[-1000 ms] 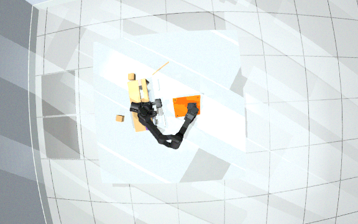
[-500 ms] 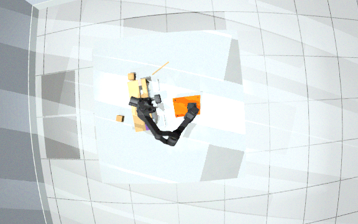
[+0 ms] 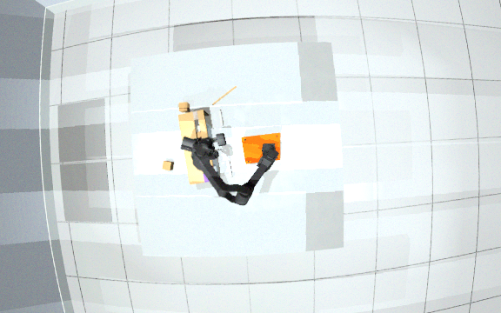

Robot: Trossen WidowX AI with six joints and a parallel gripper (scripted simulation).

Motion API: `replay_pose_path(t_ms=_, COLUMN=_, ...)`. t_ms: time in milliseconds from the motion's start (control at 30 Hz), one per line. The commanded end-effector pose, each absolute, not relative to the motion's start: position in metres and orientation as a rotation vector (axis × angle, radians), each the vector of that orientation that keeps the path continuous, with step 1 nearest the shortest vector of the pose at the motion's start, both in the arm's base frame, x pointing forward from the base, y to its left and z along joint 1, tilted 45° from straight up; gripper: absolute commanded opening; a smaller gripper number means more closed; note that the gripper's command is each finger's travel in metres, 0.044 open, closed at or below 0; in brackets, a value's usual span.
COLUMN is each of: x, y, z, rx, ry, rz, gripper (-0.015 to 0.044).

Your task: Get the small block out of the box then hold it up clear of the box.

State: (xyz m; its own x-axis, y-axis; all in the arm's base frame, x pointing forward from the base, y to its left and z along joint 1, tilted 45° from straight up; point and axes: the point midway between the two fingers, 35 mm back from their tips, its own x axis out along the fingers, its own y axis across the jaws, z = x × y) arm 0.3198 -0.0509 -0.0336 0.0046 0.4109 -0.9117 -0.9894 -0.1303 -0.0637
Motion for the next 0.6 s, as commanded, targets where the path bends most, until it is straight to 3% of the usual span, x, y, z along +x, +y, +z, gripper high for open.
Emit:
replay_pose_path(t_ms=0, x=0.32, y=-0.054, z=-0.036, rx=-1.001, ry=0.802, rz=1.453, gripper=0.04)
replay_pose_path(t_ms=567, x=0.321, y=-0.061, z=-0.043, rx=-1.002, ry=0.802, rz=1.452, gripper=0.04)
